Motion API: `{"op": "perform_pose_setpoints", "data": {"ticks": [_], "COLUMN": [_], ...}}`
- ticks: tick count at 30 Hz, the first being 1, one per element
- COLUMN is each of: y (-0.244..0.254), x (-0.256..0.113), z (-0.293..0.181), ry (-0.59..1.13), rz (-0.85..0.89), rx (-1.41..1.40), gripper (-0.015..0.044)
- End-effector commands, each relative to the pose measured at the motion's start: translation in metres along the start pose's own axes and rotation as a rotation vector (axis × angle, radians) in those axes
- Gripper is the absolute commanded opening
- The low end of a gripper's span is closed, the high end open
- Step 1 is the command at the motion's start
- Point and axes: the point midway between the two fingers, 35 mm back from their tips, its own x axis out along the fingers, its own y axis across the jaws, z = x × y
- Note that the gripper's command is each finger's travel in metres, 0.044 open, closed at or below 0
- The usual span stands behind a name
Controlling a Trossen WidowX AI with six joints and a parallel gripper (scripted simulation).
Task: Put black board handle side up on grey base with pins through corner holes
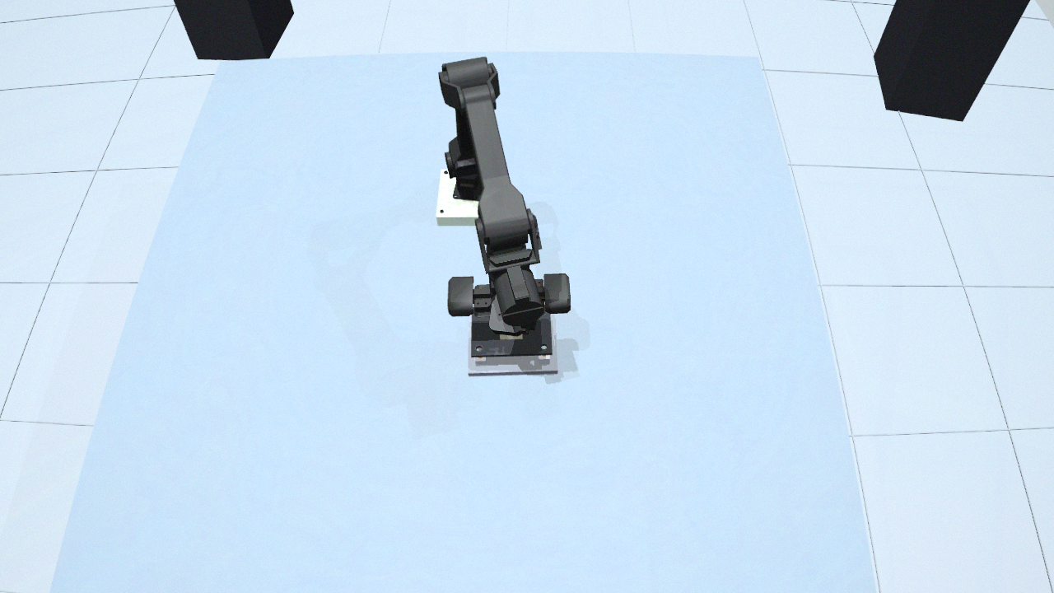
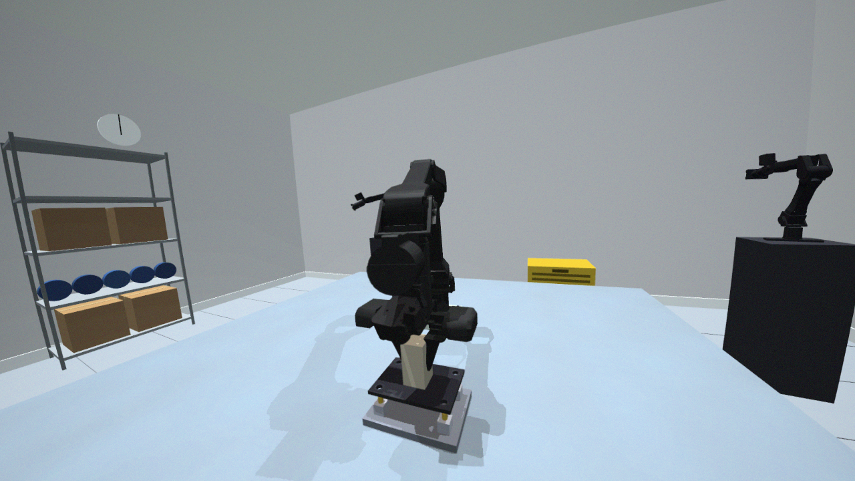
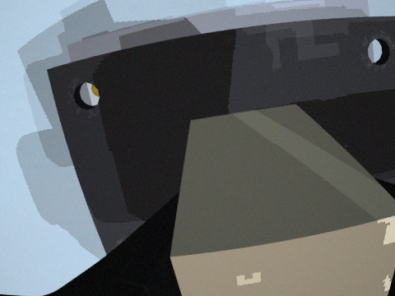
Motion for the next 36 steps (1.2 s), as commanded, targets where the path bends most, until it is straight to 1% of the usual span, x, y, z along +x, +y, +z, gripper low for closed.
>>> {"op": "perform_pose_setpoints", "data": {"ticks": [1, 30, 36], "y": [0.0, 0.0, 0.0], "x": [0.001, 0.013, 0.011], "z": [0.0, 0.001, 0.0], "ry": [0.0, 0.0, 0.001], "rz": [0.0, 0.0, 0.0], "rx": [-0.001, -0.006, -0.004], "gripper": [0.0, 0.0, 0.0157]}}
